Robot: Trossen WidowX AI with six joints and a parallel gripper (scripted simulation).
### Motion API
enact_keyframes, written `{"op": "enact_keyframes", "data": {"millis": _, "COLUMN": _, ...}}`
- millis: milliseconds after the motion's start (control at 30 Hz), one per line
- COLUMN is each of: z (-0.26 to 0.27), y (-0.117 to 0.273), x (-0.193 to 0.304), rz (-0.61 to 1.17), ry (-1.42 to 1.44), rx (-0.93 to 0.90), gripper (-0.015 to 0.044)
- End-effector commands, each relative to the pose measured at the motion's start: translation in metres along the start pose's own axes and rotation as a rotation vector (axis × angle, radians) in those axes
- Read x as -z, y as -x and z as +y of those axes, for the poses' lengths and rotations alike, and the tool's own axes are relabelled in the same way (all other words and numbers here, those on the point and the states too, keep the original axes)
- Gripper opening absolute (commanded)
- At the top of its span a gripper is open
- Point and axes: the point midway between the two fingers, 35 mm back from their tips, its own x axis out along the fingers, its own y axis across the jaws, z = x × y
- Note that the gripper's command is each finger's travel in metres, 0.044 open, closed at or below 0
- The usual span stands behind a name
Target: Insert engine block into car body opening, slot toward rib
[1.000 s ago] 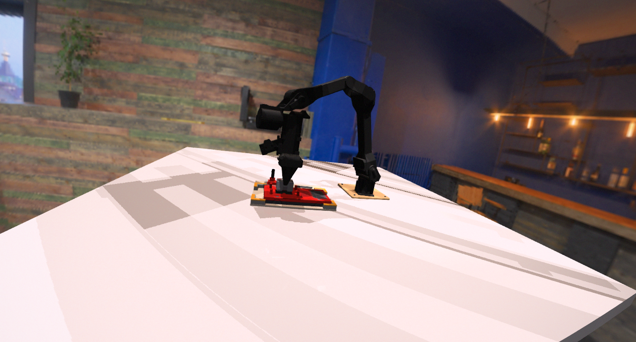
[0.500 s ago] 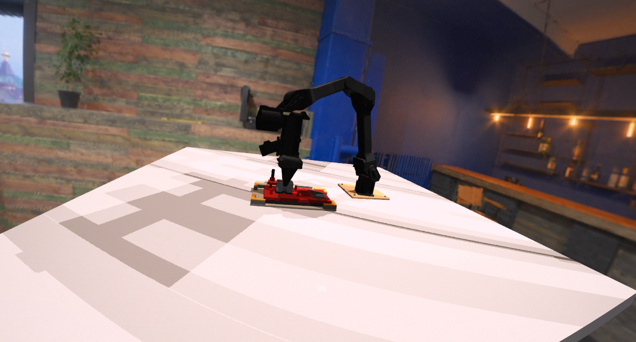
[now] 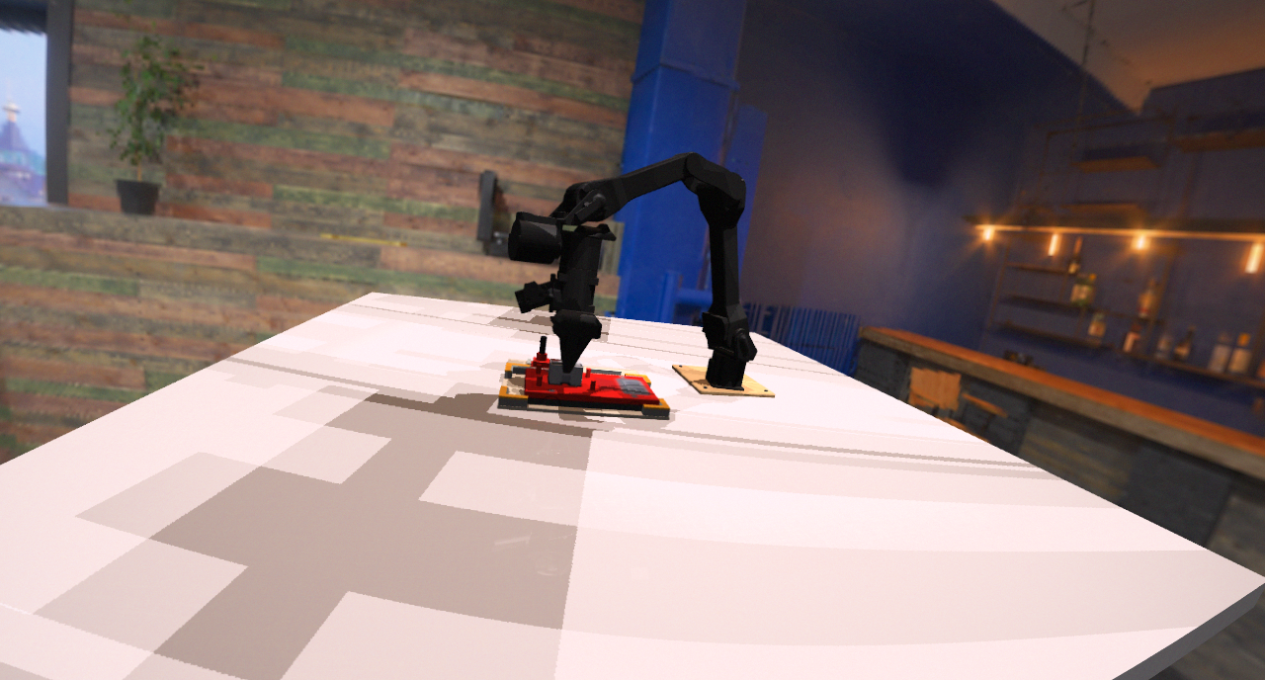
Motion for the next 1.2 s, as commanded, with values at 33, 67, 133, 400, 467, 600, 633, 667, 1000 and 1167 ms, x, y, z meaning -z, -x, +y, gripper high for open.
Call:
{"op": "enact_keyframes", "data": {"millis": 33, "z": -0.0001, "y": -0.002, "x": 0.0003, "rz": 0.001, "ry": 0.003, "rx": 0.001, "gripper": 0.016}}
{"op": "enact_keyframes", "data": {"millis": 67, "z": -0.0001, "y": -0.0022, "x": 0.0003, "rz": 0.001, "ry": 0.003, "rx": 0.001, "gripper": 0.016}}
{"op": "enact_keyframes", "data": {"millis": 133, "z": -0.0001, "y": -0.0027, "x": 0.0003, "rz": 0.001, "ry": 0.003, "rx": 0.001, "gripper": 0.016}}
{"op": "enact_keyframes", "data": {"millis": 400, "z": -0.0001, "y": -0.0045, "x": 0.0003, "rz": 0.001, "ry": 0.002, "rx": 0.001, "gripper": 0.016}}
{"op": "enact_keyframes", "data": {"millis": 467, "z": 0.0, "y": -0.005, "x": 0.0003, "rz": 0.001, "ry": 0.002, "rx": 0.001, "gripper": 0.016}}
{"op": "enact_keyframes", "data": {"millis": 600, "z": 0.0, "y": -0.0059, "x": 0.0003, "rz": 0.001, "ry": 0.001, "rx": 0.001, "gripper": 0.016}}
{"op": "enact_keyframes", "data": {"millis": 633, "z": 0.0, "y": -0.0061, "x": 0.0003, "rz": 0.001, "ry": 0.001, "rx": 0.001, "gripper": 0.016}}
{"op": "enact_keyframes", "data": {"millis": 667, "z": 0.0001, "y": -0.0046, "x": -0.0001, "rz": 0.0, "ry": 0.0, "rx": 0.0, "gripper": 0.0186}}
{"op": "enact_keyframes", "data": {"millis": 1000, "z": 0.0001, "y": -0.0046, "x": -0.0001, "rz": 0.0, "ry": 0.0, "rx": 0.0, "gripper": 0.044}}
{"op": "enact_keyframes", "data": {"millis": 1167, "z": 0.0001, "y": -0.0046, "x": -0.0001, "rz": 0.0, "ry": 0.0, "rx": 0.0, "gripper": 0.044}}
